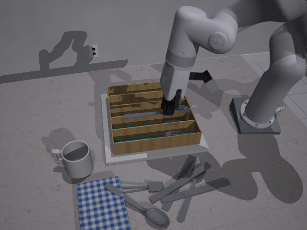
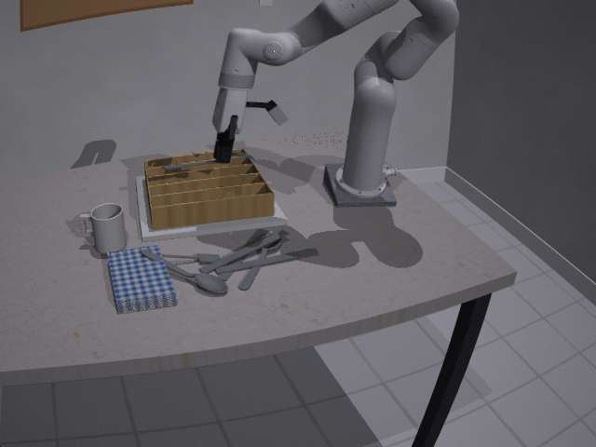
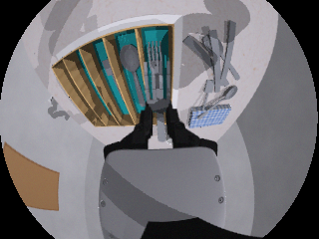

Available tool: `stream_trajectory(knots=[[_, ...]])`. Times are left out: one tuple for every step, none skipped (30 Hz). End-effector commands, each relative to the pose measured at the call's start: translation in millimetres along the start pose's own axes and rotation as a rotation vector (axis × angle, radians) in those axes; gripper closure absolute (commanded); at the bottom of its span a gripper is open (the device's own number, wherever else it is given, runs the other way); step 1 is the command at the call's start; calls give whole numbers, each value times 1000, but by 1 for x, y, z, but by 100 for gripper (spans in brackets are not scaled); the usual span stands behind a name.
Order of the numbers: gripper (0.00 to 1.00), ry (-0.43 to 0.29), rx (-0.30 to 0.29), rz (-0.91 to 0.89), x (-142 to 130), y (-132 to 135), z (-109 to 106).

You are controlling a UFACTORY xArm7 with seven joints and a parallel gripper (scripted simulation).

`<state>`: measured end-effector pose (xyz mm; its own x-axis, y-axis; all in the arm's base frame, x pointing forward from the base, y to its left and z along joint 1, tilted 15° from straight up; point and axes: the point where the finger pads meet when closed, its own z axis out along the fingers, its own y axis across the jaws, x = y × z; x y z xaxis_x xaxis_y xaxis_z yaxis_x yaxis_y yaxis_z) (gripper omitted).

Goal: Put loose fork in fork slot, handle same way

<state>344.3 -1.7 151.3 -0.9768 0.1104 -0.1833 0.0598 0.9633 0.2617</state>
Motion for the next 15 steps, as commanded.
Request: stream_trajectory(knots=[[97, -4, 0, 0, -1, 0, 2], [97, -4, 0, 0, -1, 0, 4], [97, -4, 0, 0, 0, 0, 5], [97, -4, 0, 0, 0, 0, 6], [97, -4, 0, 0, 0, 0, 8], [97, -4, 0, 0, 0, 0, 9], [97, -4, 0, 0, 0, 0, 11], [97, -4, 0, 0, 1, 0, 13], [97, -4, 0, 0, 1, 0, 15], [97, -4, 0, 0, 1, 0, 15], [97, -4, 0, 0, 1, 0, 15], [97, -4, 0, 0, 1, 0, 17], [97, -4, 0, 0, 2, 0, 19], [97, -4, 0, 0, 2, 0, 21], [97, -4, 0, 0, 2, 0, 24]])
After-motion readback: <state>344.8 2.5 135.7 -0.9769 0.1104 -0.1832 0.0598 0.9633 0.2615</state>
